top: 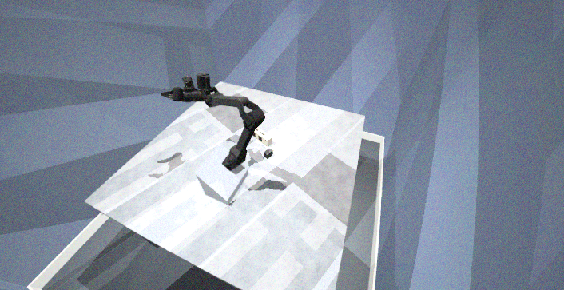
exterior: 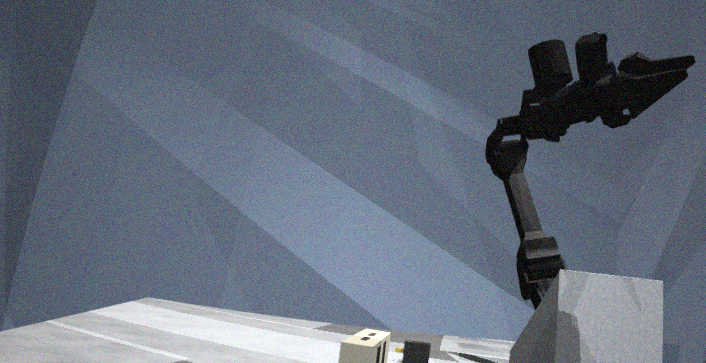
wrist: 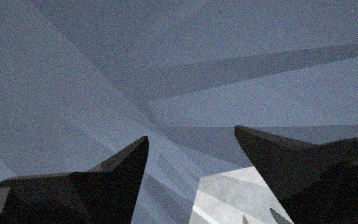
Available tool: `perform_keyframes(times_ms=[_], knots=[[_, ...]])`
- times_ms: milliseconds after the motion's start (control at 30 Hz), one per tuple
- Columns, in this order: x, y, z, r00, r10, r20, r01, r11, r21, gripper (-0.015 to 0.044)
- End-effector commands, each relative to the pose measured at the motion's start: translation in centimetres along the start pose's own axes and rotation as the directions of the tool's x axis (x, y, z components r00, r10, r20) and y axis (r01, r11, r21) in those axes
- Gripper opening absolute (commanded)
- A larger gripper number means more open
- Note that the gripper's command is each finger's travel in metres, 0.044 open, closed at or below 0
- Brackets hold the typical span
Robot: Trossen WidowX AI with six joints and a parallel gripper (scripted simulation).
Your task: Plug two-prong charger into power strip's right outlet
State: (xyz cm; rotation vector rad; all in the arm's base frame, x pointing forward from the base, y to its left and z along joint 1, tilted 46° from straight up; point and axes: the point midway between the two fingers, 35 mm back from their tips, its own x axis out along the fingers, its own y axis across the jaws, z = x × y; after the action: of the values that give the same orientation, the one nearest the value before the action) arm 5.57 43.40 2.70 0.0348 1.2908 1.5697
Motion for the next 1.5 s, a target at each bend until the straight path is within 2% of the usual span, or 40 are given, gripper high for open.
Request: perform_keyframes(times_ms=[0, 33, 667, 1067, 1467], knots=[[0.0, 0.0, 0.0, 1.0, -0.002, 0.001, 0.002, 1.0, 0.001, 0.0426], [-0.1, -0.2, 0.1, 1.0, -0.006, 0.003, 0.006, 1.0, 0.005, 0.044], [-8.0, -8.9, 1.5, 0.936, -0.343, 0.082, 0.316, 0.919, 0.233, 0.044], [-14.5, -14.3, 0.6, 0.812, -0.58, 0.06, 0.511, 0.758, 0.406, 0.044], [-21.5, -18.3, -2.1, 0.648, -0.761, -0.033, 0.648, 0.528, 0.549, 0.044]])
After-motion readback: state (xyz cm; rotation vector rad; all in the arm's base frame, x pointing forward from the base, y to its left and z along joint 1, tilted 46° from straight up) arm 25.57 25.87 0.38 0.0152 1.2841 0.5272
